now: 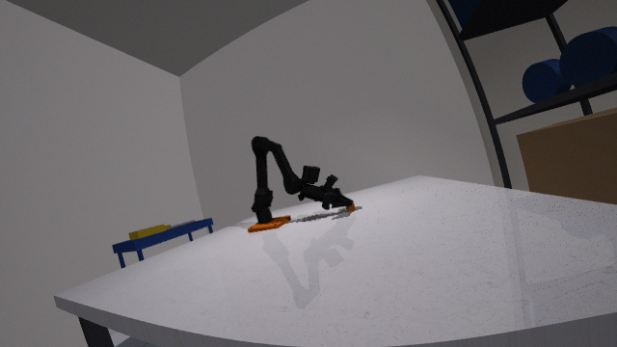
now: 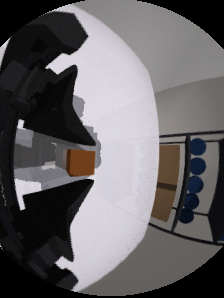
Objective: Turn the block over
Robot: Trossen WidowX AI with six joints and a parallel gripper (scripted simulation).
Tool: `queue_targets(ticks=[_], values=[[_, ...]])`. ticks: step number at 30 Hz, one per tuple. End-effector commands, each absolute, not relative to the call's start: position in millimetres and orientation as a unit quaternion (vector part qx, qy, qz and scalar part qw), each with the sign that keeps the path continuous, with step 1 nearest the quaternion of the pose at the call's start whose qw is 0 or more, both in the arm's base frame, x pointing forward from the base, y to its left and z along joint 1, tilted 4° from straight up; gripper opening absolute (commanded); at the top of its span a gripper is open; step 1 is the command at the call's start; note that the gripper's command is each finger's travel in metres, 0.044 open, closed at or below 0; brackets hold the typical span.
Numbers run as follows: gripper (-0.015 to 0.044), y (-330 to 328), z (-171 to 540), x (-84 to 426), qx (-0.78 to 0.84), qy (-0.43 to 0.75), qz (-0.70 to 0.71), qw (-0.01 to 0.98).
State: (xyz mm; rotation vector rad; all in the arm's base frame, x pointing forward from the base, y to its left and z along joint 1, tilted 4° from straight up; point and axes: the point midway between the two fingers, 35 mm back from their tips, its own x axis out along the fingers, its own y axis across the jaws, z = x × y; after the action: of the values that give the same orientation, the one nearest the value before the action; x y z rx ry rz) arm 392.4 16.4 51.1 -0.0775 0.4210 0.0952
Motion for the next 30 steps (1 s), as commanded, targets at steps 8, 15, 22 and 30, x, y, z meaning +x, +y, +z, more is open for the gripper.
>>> queue_targets(ticks=[8, 15, 22, 30], values=[[0.0440, 17.2, 50.6, 391.6, -0.039, 0.209, 0.050, 0.976], [0.0440, 17.2, 50.6, 391.6, -0.039, 0.209, 0.050, 0.976], [0.0440, 17.2, 50.6, 391.6, -0.039, 0.209, 0.050, 0.976], [0.0440, 17.2, 50.6, 391.6, -0.039, 0.209, 0.050, 0.976]])
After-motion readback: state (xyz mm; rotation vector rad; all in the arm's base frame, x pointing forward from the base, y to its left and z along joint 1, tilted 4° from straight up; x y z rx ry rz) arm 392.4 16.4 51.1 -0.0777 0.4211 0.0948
